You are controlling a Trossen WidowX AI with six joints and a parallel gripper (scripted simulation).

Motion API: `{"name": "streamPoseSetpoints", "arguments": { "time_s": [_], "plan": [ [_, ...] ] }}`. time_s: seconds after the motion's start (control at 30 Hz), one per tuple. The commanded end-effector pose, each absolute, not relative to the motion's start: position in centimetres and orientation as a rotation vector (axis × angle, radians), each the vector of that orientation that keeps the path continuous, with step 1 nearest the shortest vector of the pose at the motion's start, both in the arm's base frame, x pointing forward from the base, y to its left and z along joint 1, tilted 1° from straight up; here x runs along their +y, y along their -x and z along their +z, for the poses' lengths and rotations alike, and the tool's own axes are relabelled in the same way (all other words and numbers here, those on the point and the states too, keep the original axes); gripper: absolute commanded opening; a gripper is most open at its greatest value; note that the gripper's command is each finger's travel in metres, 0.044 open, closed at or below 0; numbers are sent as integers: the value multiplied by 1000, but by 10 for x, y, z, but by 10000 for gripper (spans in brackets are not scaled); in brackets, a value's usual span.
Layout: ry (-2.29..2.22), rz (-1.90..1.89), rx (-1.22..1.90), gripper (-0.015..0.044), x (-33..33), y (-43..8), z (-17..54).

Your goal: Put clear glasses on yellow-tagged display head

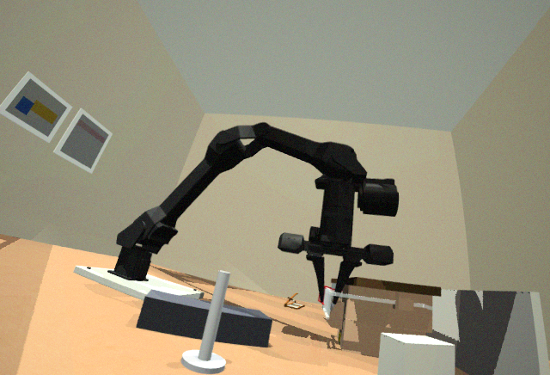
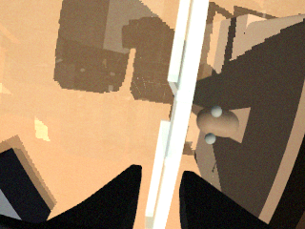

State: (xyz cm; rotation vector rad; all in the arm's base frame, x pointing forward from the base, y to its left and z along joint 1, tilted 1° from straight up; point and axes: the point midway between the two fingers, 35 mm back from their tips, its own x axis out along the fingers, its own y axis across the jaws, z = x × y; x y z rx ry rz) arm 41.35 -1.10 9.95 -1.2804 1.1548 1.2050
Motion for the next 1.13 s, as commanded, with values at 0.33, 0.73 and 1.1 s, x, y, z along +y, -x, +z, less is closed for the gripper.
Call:
{"name": "streamPoseSetpoints", "arguments": {
  "time_s": [0.33,0.73,1.1],
  "plan": [
    [1276,1205,1162,107,-11,-412,128],
    [1276,1206,1164,107,-12,-394,134],
    [1274,1208,1166,107,-14,-360,142]
  ]
}}
